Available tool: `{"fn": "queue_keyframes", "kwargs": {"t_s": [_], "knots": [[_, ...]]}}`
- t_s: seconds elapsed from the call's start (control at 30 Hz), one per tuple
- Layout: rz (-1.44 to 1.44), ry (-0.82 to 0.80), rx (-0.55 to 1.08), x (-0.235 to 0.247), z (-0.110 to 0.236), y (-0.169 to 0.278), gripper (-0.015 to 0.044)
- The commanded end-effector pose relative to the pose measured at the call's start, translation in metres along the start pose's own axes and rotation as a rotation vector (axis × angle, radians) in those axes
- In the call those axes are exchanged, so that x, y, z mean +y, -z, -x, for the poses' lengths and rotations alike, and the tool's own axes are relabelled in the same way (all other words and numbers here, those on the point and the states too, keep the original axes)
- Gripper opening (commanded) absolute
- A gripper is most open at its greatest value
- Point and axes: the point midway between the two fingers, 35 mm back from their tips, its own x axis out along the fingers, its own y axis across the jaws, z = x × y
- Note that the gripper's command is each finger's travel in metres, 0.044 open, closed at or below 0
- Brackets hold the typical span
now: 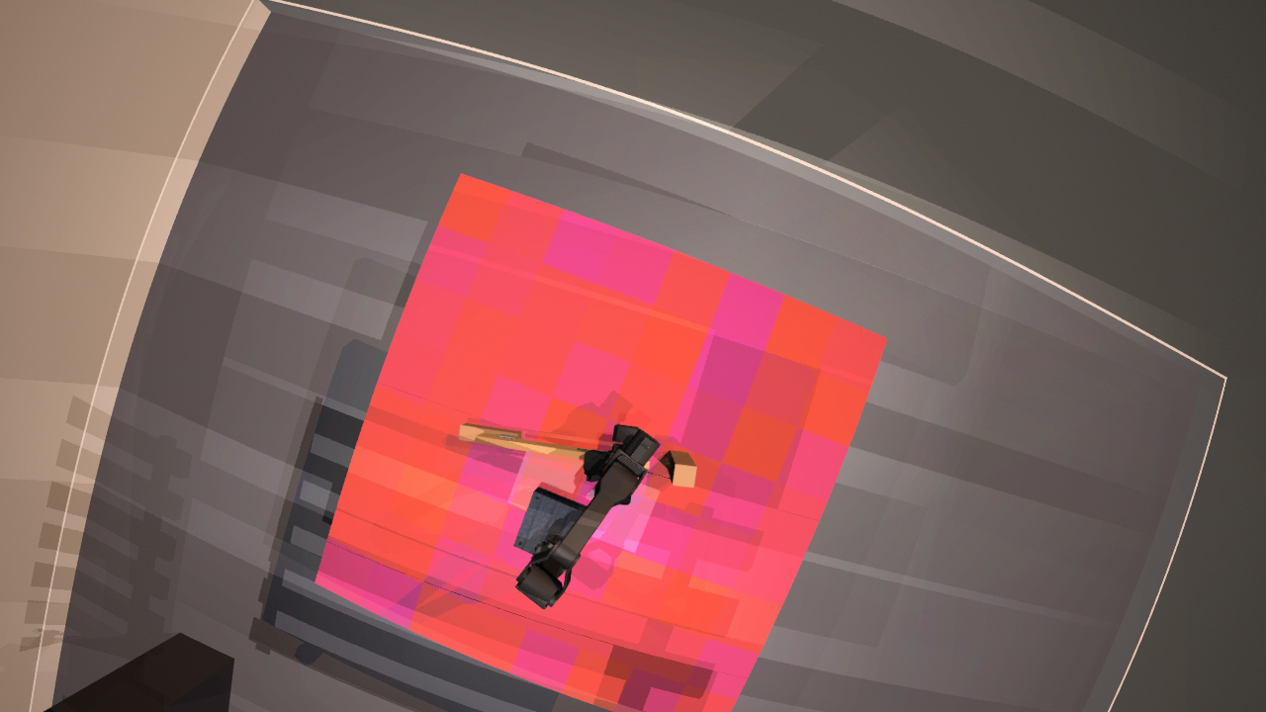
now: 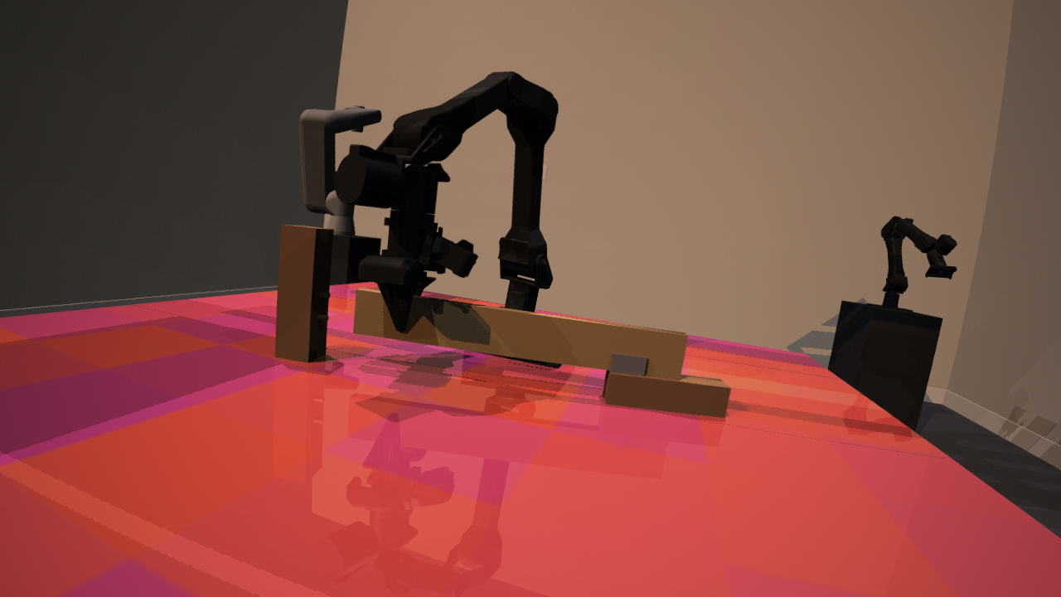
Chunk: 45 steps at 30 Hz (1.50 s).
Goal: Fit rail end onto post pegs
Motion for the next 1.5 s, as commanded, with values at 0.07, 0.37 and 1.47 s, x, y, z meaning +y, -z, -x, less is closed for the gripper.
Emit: {"fn": "queue_keyframes", "kwargs": {"t_s": [0.07, 0.37, 1.47], "knots": [[0.001, 0.009, 0.003, -0.0015, 0.0023, 0.0004, 0.0000], [0.001, 0.009, 0.003, -0.0017, -0.0009, 0.0004, 0.0000], [0.001, 0.009, 0.003, -0.0008, 0.0027, 0.0004, 0.0000]]}}
